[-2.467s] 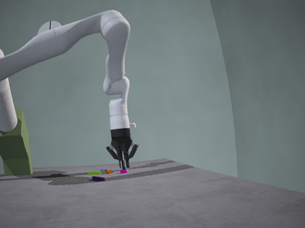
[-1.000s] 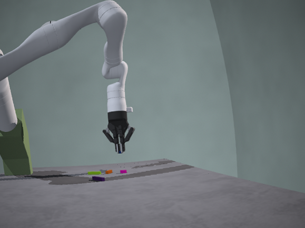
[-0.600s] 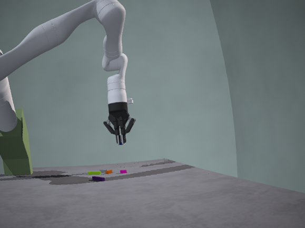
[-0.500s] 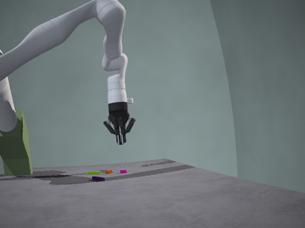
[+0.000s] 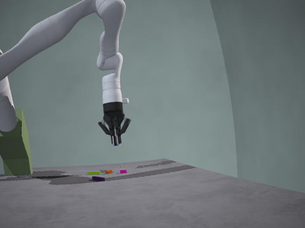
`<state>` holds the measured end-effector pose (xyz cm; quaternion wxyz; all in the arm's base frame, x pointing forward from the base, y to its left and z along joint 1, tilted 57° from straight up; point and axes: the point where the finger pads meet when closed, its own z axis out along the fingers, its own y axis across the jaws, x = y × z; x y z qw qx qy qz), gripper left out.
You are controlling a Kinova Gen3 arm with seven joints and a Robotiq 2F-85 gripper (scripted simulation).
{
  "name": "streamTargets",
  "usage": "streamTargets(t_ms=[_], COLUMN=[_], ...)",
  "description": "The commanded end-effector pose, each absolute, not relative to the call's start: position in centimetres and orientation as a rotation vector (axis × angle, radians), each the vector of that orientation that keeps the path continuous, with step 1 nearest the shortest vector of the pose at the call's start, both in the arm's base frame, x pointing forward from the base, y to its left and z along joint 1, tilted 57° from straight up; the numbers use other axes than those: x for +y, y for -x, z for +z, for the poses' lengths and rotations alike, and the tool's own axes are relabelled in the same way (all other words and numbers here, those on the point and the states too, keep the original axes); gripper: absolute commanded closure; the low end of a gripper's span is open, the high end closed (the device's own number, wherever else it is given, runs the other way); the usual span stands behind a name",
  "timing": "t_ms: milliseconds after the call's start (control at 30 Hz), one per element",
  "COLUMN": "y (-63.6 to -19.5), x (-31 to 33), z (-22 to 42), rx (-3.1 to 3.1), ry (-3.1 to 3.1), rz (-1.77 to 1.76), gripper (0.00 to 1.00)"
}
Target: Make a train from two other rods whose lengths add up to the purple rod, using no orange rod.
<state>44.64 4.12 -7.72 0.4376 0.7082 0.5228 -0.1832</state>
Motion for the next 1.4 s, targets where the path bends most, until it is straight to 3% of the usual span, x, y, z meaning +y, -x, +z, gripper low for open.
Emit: streamTargets(t_ms=[0, 633, 1367], y=[-43.6, -33.6, -33.2], x=[2.9, -6.6, -7.1], z=[-5.2, 4.8, 5.1], rx=[1.297, 1.248, 1.246], ry=[-1.764, -1.795, -1.797], rz=[-0.442, -0.427, -0.426], gripper=[0.95, 0.95, 0.95])
